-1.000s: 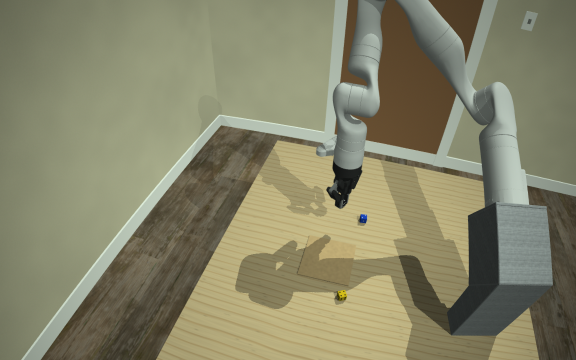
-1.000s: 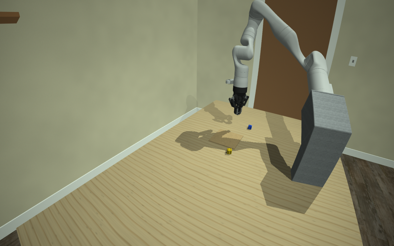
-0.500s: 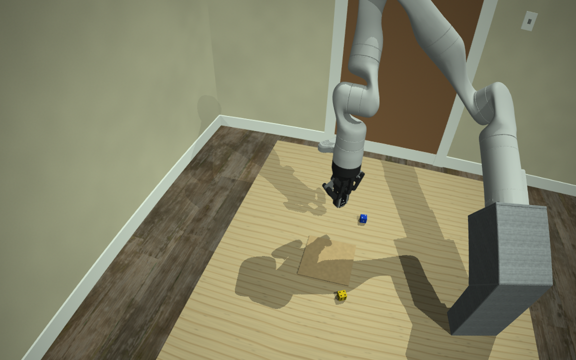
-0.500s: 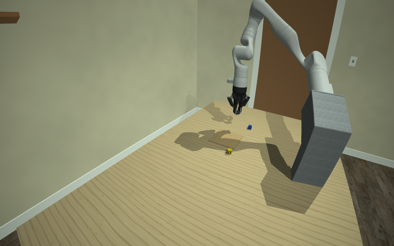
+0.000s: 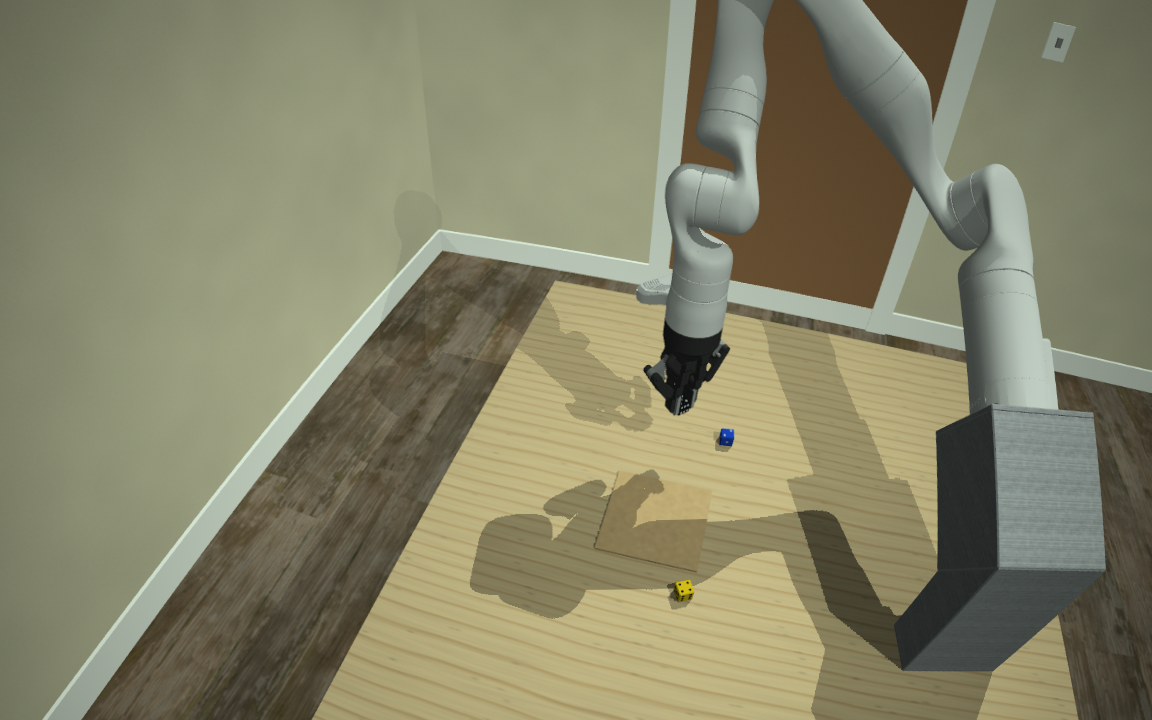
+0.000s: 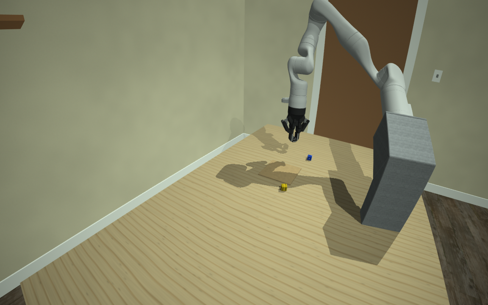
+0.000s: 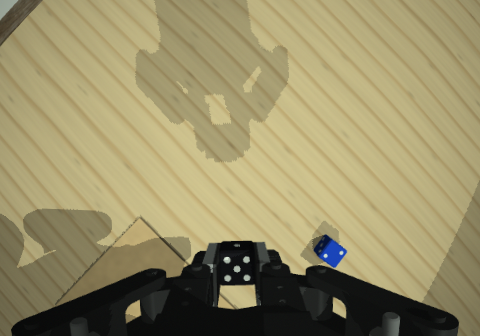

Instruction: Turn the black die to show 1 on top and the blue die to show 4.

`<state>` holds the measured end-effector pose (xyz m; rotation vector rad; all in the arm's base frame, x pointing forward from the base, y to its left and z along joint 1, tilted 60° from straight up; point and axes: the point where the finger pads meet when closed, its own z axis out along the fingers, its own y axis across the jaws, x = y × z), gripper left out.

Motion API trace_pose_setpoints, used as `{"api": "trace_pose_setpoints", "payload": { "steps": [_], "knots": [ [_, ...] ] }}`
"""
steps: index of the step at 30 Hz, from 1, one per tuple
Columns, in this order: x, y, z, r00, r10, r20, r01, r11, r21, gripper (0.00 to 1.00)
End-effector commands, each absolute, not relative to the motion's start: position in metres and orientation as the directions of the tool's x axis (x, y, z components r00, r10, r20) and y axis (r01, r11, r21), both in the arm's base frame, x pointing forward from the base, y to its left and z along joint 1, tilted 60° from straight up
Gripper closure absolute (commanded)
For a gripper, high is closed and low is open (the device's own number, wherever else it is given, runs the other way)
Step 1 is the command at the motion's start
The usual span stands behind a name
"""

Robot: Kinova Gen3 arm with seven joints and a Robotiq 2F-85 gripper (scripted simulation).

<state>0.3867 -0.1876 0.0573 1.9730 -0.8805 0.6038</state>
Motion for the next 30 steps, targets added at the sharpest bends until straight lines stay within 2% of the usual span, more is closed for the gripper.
{"api": "trace_pose_setpoints", "payload": {
  "steps": [1,13,26,30],
  "knots": [
    [0.387,-0.187,0.056,0.634,-0.344,0.693,-0.770,-0.372,0.519,0.85],
    [0.377,-0.185,0.040,0.631,-0.227,0.742,-0.769,-0.311,0.559,0.85],
    [0.366,-0.190,0.027,0.515,0.224,0.828,-0.793,-0.244,0.559,0.85],
    [0.367,-0.191,0.028,0.476,0.300,0.827,-0.795,-0.255,0.550,0.85]
  ]
}}
